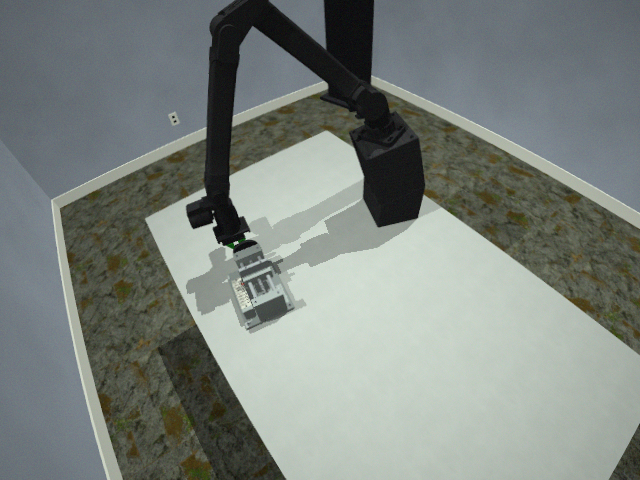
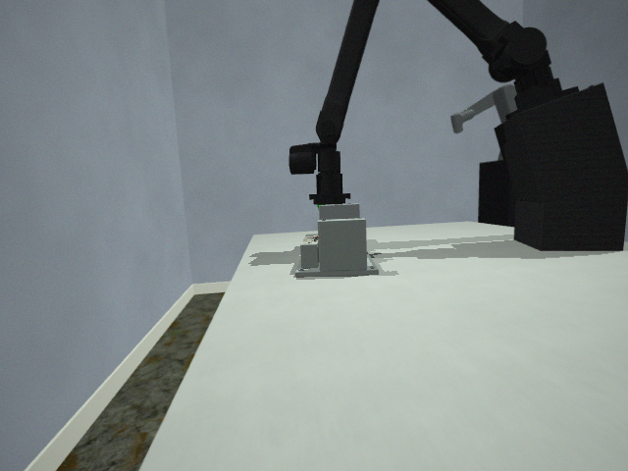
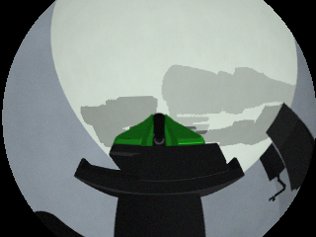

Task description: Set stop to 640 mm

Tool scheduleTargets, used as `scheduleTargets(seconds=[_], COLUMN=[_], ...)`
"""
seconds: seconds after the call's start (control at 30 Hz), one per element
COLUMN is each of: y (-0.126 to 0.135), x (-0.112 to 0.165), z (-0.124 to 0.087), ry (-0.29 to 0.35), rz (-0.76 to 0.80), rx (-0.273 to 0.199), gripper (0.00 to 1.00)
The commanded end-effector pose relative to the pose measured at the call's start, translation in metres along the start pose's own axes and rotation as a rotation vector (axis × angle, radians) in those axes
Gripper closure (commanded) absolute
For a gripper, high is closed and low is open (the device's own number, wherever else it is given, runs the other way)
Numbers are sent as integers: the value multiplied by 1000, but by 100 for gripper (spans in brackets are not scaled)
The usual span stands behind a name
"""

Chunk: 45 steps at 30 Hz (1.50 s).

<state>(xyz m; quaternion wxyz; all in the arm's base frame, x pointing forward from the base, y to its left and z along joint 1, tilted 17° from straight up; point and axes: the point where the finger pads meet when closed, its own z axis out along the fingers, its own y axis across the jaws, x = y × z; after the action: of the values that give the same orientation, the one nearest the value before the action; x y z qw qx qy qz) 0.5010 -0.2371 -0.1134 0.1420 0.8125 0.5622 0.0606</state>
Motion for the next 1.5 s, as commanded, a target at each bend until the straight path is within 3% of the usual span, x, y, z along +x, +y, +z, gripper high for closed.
scheduleTargets(seconds=[0.0,1.47], y=[-16,-51], x=[-7,-6], z=[20,26], ry=[-3,-3], rz=[8,6], rx=[20,35], gripper=[94,94])
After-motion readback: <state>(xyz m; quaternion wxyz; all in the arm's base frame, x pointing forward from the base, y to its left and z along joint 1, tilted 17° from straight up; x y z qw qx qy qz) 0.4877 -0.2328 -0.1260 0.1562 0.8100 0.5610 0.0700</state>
